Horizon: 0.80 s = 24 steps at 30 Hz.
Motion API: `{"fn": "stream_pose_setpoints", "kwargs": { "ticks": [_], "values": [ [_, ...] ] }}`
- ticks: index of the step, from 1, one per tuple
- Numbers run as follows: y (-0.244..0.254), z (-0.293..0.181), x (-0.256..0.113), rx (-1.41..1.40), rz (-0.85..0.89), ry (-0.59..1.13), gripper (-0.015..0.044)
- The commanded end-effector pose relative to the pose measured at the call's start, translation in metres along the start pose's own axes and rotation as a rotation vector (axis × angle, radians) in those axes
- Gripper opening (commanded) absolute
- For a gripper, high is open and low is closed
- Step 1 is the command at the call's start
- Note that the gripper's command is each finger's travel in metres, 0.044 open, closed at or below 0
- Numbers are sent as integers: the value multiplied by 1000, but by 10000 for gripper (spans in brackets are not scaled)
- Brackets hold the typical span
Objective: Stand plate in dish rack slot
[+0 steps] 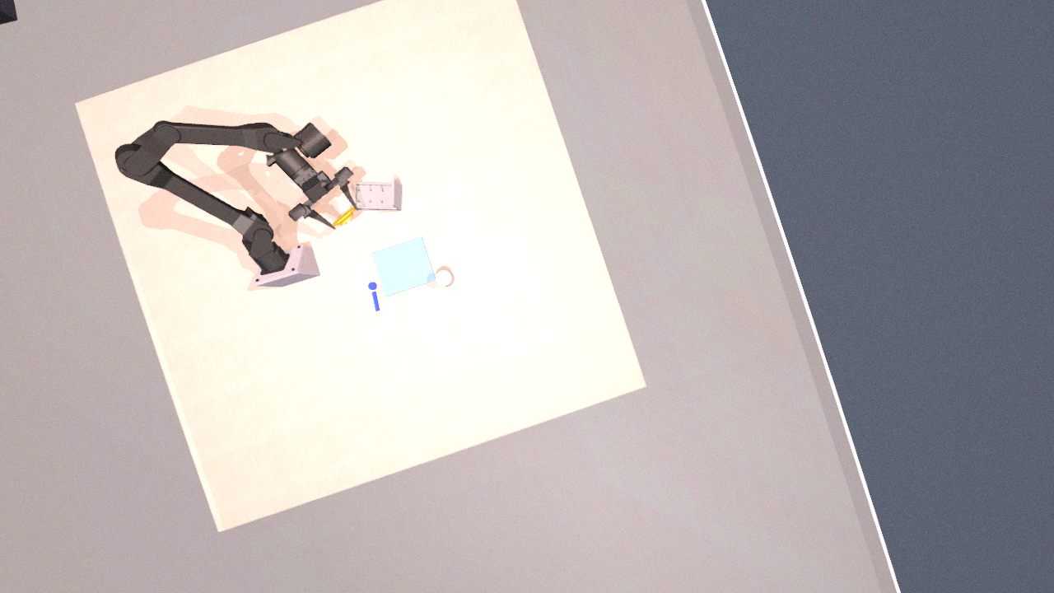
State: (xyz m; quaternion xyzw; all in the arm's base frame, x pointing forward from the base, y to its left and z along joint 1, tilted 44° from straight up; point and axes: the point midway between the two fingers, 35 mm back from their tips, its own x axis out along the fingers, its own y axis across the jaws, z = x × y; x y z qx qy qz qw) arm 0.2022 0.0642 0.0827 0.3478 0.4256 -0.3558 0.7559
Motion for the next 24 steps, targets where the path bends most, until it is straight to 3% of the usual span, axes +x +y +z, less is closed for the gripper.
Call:
{"fn": "stream_pose_setpoints", "kwargs": {
  "ticks": [1,24],
  "values": [
    [4,-3,0,-27,66,-75,0],
    [20,-23,-19,-98,431,-339,0]
  ]
}}
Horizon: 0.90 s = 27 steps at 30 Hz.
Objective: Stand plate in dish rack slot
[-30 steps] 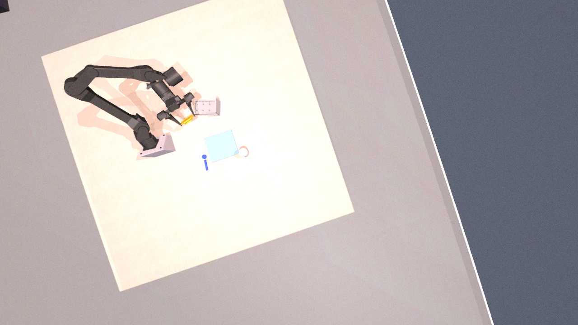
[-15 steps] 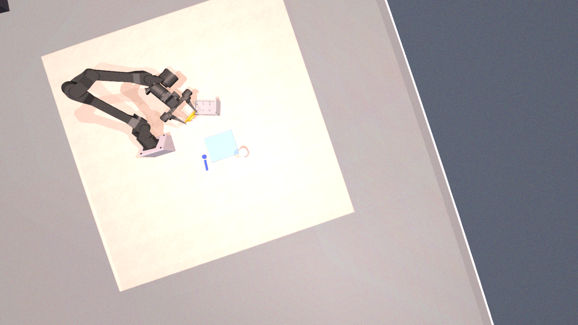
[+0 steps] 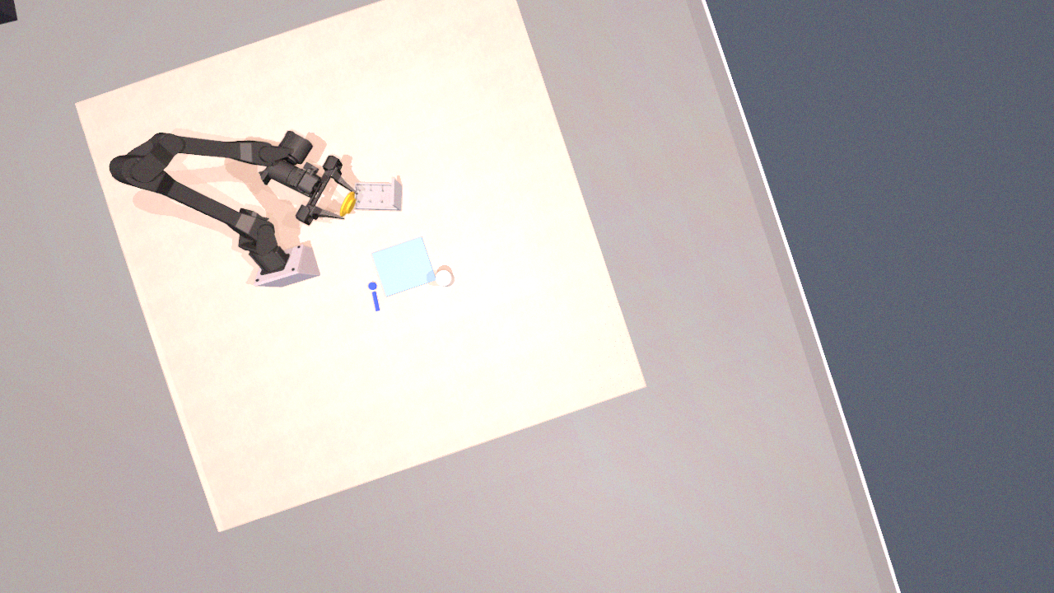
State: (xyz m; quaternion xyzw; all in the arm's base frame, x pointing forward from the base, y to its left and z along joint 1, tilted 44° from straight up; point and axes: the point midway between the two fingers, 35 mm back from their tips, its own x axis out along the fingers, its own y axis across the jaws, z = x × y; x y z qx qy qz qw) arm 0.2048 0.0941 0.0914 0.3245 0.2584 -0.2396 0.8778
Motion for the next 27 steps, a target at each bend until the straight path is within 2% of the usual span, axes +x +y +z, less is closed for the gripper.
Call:
{"fn": "stream_pose_setpoints", "kwargs": {
  "ticks": [1,20,27],
  "values": [
    [4,-2,-6,4,82,-57,0],
    [13,-8,-39,71,404,-216,0],
    [13,-8,-41,75,416,-220,0]
  ]
}}
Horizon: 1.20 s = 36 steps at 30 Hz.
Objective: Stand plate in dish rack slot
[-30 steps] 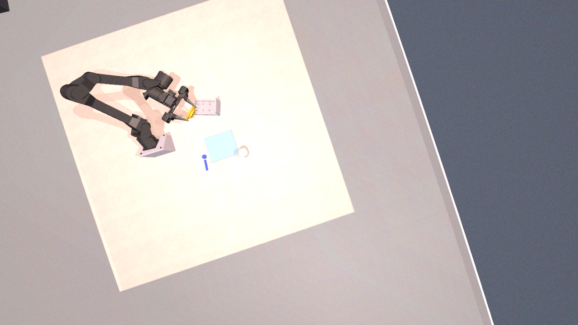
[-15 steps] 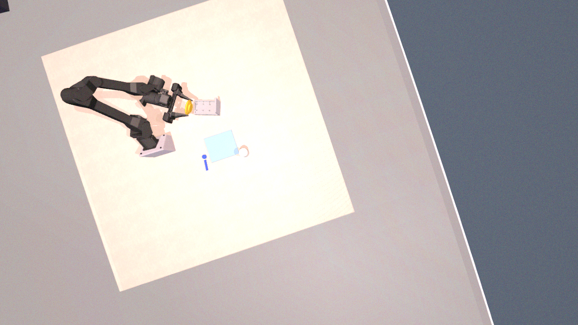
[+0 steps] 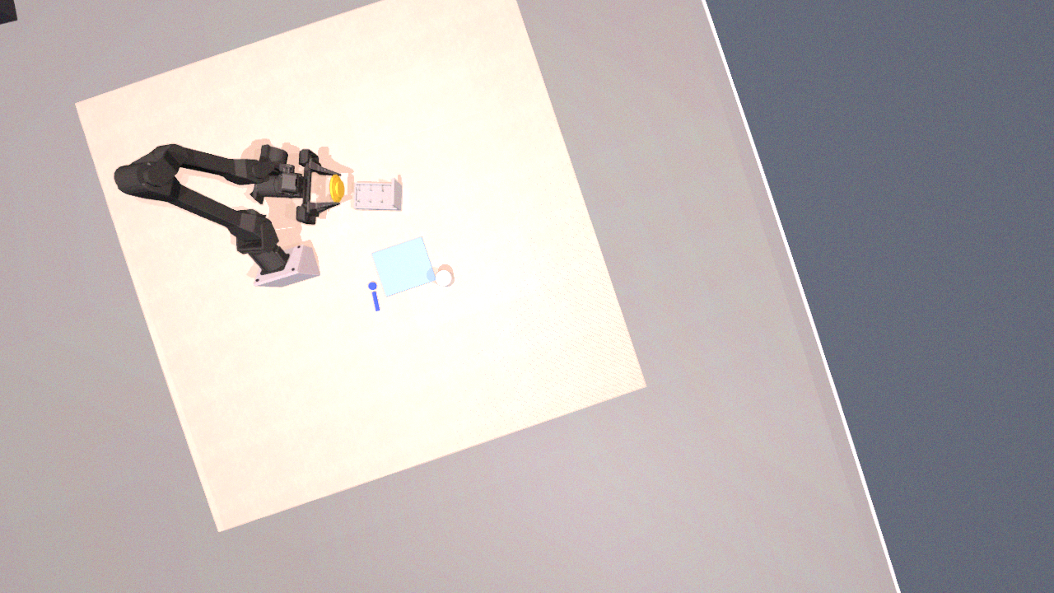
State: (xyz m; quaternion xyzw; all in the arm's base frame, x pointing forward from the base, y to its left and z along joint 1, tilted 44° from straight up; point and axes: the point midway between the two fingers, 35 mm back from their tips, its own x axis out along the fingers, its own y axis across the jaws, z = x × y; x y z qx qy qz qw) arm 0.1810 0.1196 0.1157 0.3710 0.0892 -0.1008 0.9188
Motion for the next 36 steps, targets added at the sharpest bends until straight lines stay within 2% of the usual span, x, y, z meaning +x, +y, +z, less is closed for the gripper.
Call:
{"fn": "stream_pose_setpoints", "kwargs": {
  "ticks": [1,24,36],
  "values": [
    [0,1,-1,9,14,-14,0],
    [2,-28,18,13,14,-10,0],
    [3,-28,30,19,16,-11,0]
  ]
}}
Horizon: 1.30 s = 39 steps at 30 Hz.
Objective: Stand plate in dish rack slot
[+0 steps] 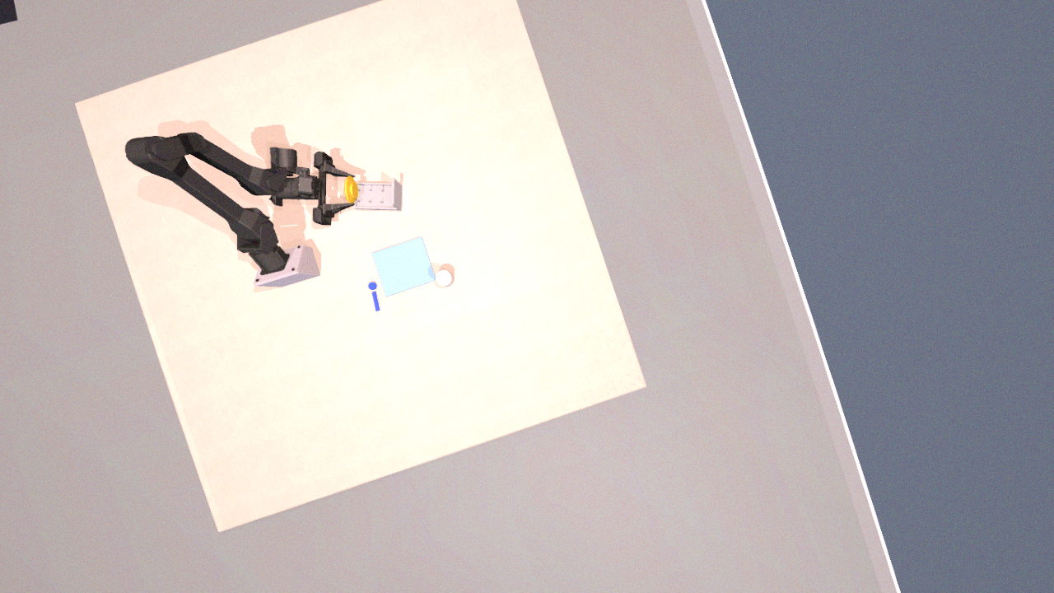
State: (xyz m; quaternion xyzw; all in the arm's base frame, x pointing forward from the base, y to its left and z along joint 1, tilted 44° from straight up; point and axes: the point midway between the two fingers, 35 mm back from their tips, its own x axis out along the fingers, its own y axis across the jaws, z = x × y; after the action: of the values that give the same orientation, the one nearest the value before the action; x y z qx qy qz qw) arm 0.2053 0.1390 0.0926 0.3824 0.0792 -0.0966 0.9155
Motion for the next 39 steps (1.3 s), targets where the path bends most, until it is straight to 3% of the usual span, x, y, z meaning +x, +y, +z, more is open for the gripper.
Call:
{"fn": "stream_pose_setpoints", "kwargs": {
  "ticks": [1,35,39],
  "values": [
    [-1,0,4,-5,-1,1,0],
    [-4,-18,18,-6,-1,9,0],
    [-4,-18,18,1,0,6,105]
  ]
}}
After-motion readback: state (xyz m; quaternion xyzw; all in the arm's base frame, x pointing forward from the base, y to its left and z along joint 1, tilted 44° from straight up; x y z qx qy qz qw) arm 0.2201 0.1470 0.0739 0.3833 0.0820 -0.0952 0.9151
